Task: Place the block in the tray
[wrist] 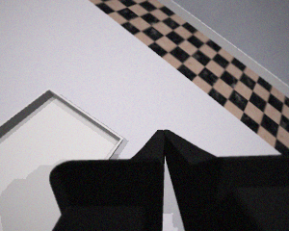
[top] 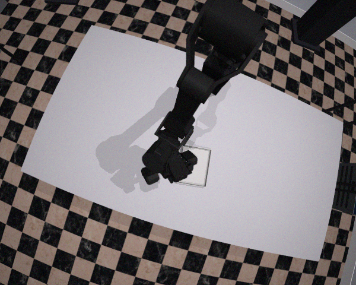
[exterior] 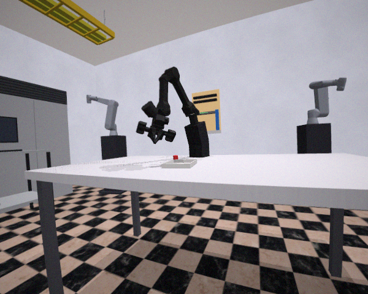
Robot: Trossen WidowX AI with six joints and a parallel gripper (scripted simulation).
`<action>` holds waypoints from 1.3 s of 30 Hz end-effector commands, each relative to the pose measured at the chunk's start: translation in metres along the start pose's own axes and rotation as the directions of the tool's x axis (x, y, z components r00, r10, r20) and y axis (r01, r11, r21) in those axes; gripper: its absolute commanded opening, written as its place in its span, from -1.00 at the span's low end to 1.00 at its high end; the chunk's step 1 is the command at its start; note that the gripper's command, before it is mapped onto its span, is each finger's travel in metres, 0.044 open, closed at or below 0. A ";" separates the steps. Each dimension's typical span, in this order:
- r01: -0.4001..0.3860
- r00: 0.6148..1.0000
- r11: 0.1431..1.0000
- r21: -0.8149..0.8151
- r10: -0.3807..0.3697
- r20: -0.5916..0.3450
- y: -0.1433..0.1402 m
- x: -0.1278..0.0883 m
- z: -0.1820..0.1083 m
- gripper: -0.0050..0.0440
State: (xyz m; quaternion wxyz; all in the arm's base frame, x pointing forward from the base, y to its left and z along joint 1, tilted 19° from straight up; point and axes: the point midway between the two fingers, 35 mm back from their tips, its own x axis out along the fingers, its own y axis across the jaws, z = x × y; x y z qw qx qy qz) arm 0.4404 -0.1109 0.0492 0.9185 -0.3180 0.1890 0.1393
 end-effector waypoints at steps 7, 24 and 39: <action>-0.041 0.951 0.992 0.119 0.075 -0.301 0.046 -0.045 -0.057 -0.80; -0.123 0.678 0.951 0.282 0.288 -0.676 0.144 -0.144 -0.133 -0.80; -0.127 0.663 0.949 0.288 0.297 -0.687 0.148 -0.148 -0.135 -0.80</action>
